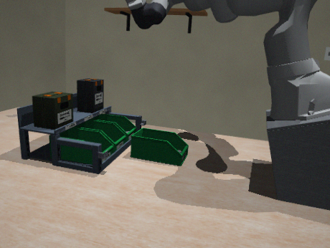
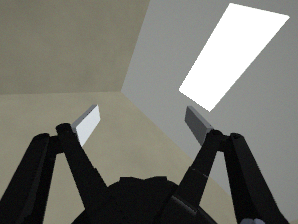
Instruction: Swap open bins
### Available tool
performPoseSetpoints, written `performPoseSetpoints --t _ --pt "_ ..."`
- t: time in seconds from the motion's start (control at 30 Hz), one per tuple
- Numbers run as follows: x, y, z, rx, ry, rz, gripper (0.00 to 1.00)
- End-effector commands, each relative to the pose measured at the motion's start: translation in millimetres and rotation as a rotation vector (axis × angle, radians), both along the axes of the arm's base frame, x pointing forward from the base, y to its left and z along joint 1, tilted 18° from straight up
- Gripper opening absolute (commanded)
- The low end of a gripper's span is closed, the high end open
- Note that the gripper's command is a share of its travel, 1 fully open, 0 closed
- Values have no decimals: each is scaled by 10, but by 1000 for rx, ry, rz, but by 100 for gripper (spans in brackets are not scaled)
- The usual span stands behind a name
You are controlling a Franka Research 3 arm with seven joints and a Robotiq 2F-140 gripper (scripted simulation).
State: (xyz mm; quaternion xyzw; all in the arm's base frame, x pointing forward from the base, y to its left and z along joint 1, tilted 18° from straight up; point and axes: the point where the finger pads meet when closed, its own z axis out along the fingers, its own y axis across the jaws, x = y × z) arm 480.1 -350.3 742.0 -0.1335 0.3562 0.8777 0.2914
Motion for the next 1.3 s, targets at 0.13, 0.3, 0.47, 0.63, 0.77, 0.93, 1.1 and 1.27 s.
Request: performPoseSetpoints --t 0.13,0.3,0.47,0.63,0.77,0.93,1.1,1.27 --pt "-1 0 1 0 0 0 100" --pt "-1 0 1 0 0 0 100" --pt "-1 0 1 0 0 0 100" --pt "-1 1 2 0 0 0 100" --pt "2 8 5 -1 0 0 100" --pt "14 37 18 -4 1 1 100" --pt "27 70 34 -8 2 3 100" --pt "62 160 72 -17 6 6 100"
